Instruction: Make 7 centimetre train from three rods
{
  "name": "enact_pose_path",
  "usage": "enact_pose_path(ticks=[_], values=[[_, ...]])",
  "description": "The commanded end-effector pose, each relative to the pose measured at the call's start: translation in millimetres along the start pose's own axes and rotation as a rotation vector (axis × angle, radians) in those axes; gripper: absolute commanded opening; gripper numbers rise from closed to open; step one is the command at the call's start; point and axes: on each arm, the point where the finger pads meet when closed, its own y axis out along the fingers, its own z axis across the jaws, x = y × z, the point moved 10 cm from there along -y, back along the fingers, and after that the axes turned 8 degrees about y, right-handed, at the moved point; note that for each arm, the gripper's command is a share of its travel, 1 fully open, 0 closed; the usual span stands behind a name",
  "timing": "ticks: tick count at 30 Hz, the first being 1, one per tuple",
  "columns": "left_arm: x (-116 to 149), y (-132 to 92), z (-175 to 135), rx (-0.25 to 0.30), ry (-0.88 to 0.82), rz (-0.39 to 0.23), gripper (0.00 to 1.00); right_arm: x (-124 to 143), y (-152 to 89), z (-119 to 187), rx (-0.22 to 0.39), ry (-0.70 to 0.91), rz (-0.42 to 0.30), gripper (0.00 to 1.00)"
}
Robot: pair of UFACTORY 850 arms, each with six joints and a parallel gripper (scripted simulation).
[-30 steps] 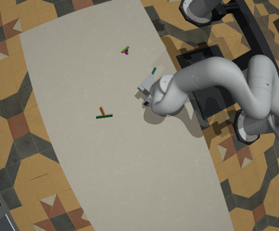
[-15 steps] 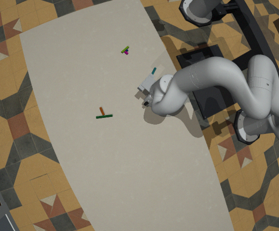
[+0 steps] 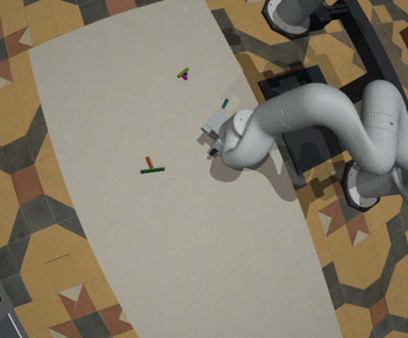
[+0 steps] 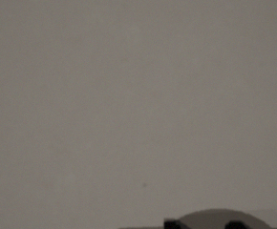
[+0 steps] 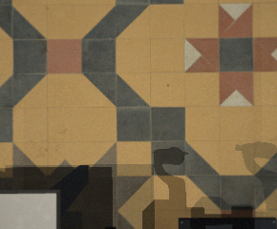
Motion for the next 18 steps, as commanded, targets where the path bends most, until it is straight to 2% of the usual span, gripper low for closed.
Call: enact_pose_path(ticks=[1, 10, 18], values=[[-1, -1, 0, -0.001, 0.000, 0.001, 0.26, 0, -1, 0, 0.000, 0.000, 0.002, 1.00], [-1, -6, 0, -0.001, 0.000, 0.001, 0.26, 0, -1, 0, 0.000, 0.000, 0.002, 1.00], [-1, -39, 0, -0.001, 0.000, 0.002, 0.26, 0, -1, 0, 0.000, 0.000, 0.002, 1.00]])
